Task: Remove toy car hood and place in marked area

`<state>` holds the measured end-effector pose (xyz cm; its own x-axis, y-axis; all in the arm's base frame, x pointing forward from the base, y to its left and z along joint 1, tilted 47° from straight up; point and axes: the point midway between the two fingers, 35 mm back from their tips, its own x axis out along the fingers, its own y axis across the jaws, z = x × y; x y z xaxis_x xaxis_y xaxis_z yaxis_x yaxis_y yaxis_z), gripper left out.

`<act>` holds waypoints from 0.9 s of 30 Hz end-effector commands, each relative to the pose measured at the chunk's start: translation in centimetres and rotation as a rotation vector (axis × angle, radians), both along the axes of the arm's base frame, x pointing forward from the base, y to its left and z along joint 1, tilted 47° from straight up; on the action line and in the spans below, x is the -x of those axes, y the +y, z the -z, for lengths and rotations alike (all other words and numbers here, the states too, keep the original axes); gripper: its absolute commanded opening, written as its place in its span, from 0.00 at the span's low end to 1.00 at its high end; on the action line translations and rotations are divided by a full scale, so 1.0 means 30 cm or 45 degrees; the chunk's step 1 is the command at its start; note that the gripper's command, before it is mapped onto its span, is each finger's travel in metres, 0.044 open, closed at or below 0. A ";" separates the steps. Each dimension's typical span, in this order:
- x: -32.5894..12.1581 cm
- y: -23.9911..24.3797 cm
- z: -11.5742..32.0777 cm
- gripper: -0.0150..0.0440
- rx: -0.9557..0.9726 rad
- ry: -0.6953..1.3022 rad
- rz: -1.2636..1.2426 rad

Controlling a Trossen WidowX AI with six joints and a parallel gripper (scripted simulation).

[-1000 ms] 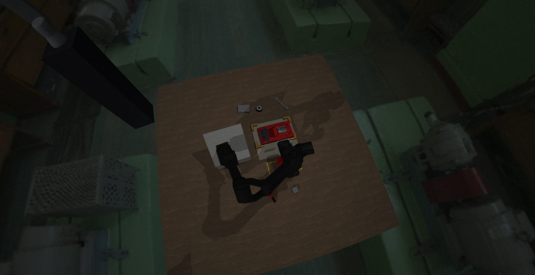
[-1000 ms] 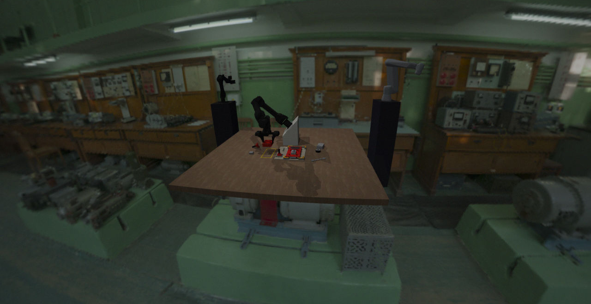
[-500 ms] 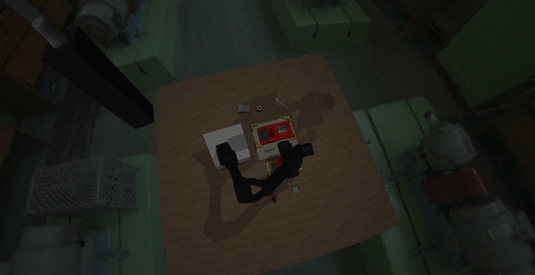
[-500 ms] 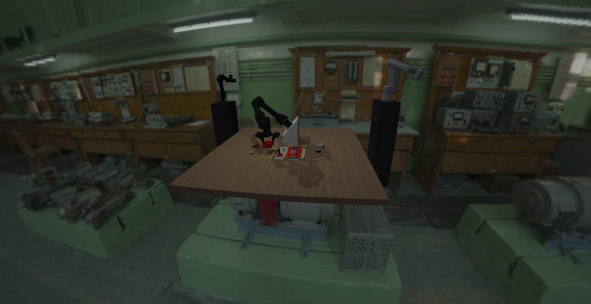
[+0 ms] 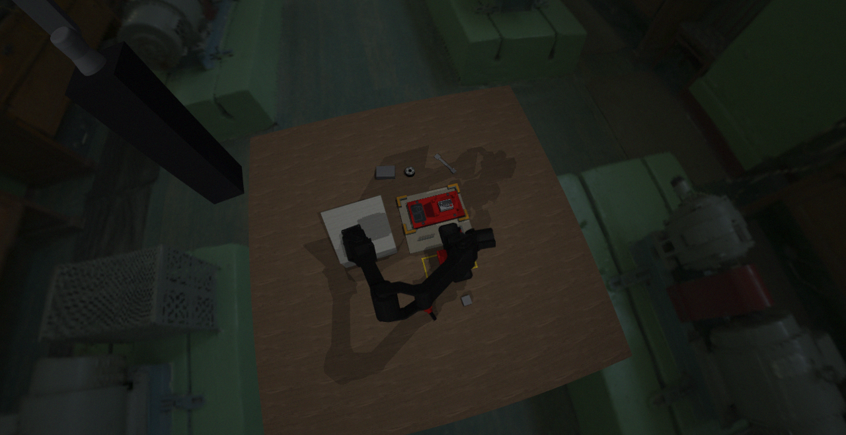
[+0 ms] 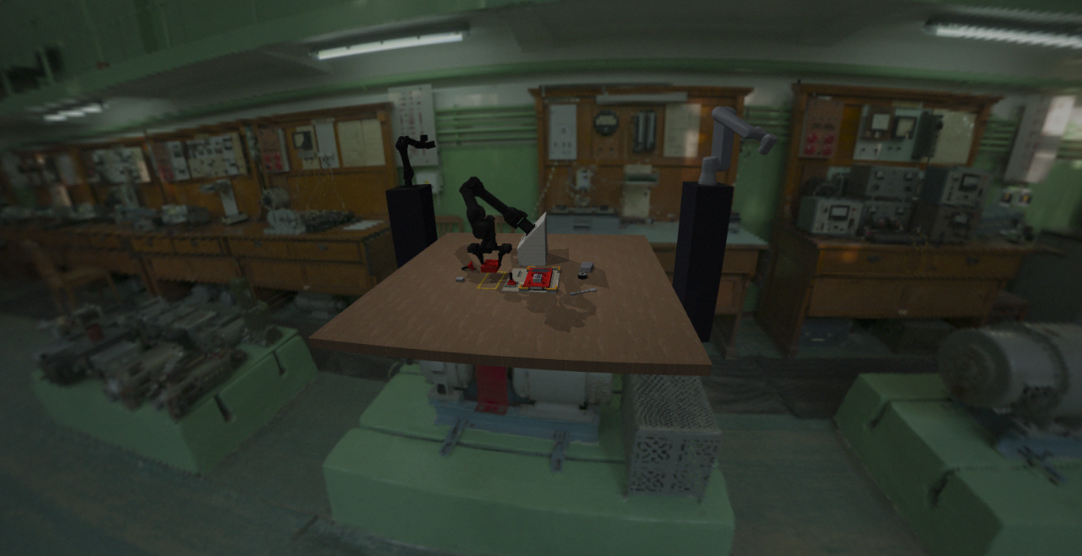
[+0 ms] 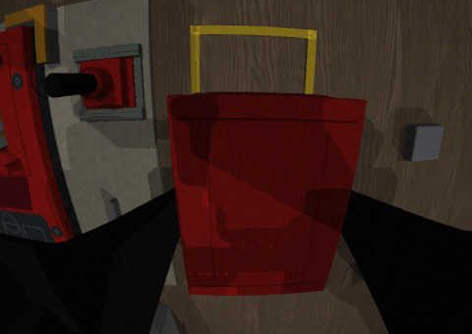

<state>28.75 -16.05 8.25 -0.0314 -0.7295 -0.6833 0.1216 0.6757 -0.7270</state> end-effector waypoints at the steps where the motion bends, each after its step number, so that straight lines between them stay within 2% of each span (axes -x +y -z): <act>1: 0.006 -0.006 0.012 0.25 -0.006 0.008 0.000; 27: 0.011 -0.045 0.046 0.25 -0.003 0.008 0.000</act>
